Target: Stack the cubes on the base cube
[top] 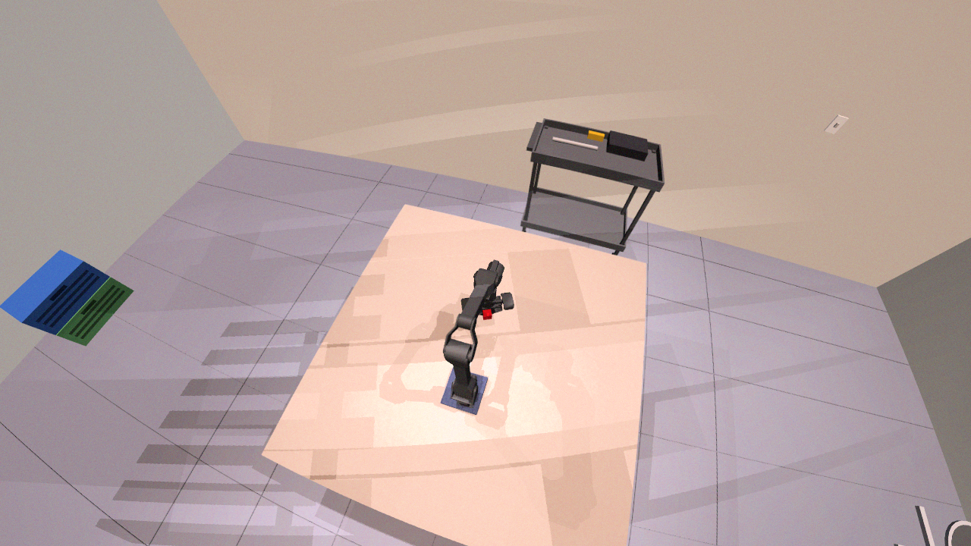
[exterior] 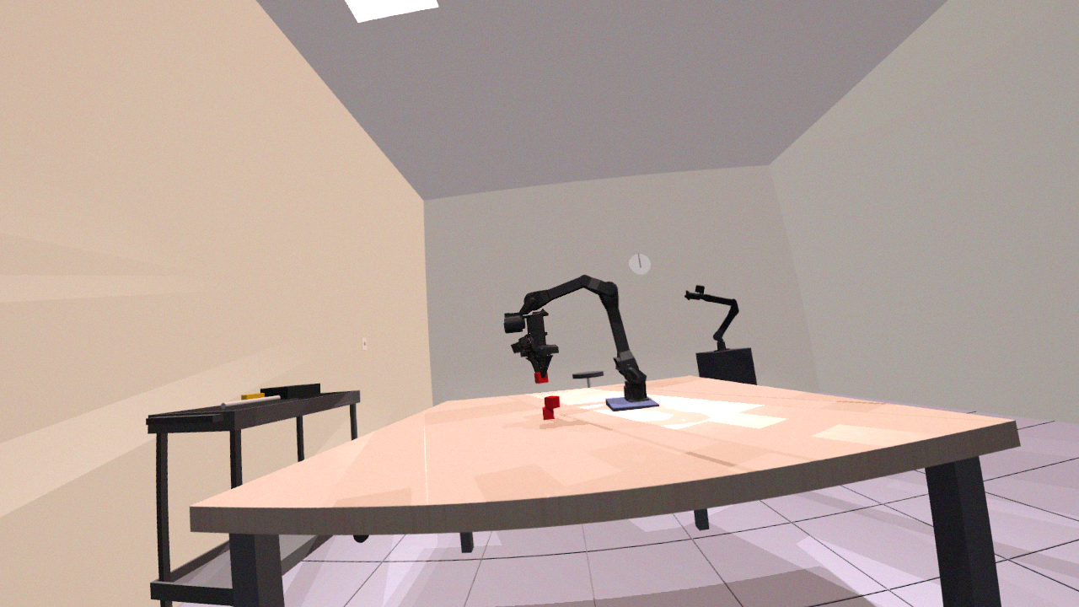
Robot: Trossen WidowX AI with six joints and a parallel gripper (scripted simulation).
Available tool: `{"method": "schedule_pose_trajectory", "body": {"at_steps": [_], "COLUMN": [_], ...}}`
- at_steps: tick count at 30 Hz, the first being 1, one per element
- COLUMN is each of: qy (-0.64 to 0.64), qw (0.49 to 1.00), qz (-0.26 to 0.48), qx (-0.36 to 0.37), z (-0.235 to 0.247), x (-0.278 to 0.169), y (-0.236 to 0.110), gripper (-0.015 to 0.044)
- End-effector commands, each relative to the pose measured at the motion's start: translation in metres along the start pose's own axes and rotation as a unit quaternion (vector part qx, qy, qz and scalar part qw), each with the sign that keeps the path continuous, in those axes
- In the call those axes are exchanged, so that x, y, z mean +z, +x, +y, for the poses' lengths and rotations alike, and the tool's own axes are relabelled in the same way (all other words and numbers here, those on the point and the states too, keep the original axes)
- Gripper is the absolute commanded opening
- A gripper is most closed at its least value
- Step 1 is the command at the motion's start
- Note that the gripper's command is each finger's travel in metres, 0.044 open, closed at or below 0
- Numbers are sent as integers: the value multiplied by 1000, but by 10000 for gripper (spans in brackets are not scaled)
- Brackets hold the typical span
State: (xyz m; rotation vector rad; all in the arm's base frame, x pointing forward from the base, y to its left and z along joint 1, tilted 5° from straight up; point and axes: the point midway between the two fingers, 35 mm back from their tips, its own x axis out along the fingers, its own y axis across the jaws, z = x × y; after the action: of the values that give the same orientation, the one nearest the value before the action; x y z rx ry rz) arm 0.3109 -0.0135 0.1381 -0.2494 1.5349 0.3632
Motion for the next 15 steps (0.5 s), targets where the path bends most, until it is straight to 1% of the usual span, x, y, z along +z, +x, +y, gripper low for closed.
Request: {"method": "schedule_pose_trajectory", "body": {"at_steps": [1,8,15], "qy": [74,179,282], "qw": [997,984,959], "qz": [-1,-1,-2], "qx": [-1,0,0], "z": [5,14,23], "x": [4,9,13], "y": [1,2,4], "gripper": [105,105,105]}}
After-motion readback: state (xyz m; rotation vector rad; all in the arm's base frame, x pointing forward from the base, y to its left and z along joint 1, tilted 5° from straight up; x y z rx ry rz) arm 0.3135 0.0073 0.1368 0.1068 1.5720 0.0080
